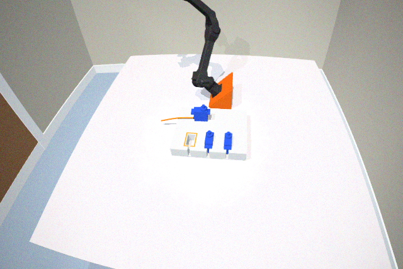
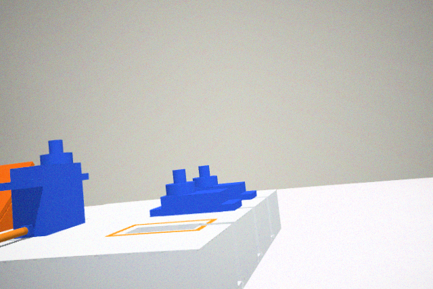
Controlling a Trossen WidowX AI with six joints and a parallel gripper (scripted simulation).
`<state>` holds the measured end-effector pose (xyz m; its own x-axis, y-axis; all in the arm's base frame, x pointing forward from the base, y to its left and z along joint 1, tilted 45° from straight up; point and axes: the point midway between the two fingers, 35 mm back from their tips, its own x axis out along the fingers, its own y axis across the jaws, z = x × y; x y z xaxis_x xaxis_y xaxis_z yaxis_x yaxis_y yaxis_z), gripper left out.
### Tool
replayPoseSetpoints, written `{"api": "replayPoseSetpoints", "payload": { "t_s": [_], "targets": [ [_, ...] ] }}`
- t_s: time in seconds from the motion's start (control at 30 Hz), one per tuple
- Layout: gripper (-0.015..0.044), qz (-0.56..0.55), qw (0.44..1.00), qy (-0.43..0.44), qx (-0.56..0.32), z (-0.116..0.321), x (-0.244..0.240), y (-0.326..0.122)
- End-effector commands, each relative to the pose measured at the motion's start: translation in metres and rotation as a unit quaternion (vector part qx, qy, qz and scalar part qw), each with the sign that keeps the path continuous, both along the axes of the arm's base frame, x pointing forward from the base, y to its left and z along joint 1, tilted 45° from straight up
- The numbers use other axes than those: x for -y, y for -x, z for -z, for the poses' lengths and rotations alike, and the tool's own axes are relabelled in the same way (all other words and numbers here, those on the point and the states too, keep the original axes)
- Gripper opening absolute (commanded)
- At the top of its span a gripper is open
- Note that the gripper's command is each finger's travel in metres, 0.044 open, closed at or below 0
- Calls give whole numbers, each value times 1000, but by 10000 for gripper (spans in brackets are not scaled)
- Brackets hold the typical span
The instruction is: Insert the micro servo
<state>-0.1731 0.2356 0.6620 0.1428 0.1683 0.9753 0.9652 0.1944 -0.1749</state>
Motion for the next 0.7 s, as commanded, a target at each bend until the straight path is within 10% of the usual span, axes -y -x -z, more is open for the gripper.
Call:
{"api": "replayPoseSetpoints", "payload": {
  "t_s": [0.0, 0.67],
  "targets": [
    [440, -31, 999, -34, -21, -9, 26, -13],
    [440, -180, 960, -188, -107, -25, 132, -77]
  ]
}}
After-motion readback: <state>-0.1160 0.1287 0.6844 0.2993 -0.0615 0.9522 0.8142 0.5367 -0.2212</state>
